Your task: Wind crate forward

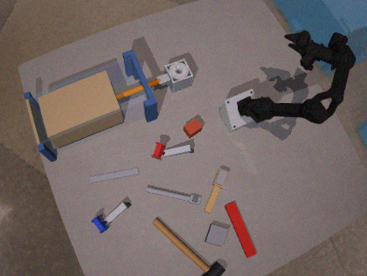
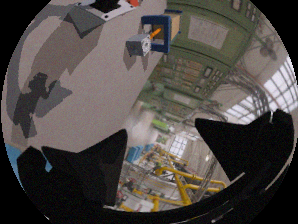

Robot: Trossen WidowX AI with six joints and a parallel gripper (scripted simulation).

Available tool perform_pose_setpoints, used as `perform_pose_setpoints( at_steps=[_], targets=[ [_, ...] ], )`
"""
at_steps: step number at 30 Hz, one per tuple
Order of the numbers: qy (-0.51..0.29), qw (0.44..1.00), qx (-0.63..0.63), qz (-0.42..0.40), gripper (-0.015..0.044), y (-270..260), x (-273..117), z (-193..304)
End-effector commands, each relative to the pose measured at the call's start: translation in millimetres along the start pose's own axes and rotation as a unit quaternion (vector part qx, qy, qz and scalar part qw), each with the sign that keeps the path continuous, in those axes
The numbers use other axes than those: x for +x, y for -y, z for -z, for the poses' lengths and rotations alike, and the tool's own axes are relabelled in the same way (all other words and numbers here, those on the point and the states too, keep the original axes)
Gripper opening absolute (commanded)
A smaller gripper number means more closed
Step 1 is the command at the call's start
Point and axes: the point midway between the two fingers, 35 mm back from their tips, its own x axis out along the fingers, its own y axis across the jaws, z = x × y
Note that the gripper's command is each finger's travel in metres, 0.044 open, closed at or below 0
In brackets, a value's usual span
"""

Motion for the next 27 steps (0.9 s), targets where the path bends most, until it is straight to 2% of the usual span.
perform_pose_setpoints(
  at_steps=[1,4,7,11,16,24,27],
  targets=[
    [0.001,1.0,-0.004,0.0,0.0426,0.9,0.8,-0.2],
    [0.021,0.998,-0.061,-0.001,0.044,13.9,12.4,-4.2],
    [0.051,0.984,-0.171,0.002,0.044,39.0,32.5,-6.2],
    [0.099,0.926,-0.365,0.021,0.044,83.6,67.5,-20.3],
    [0.156,0.806,-0.568,0.057,0.044,132.1,108.7,-48.6],
    [0.204,0.618,-0.75,0.117,0.044,179.6,154.8,-97.6],
    [0.223,0.504,-0.82,0.153,0.044,199.0,174.7,-128.6]
  ],
)
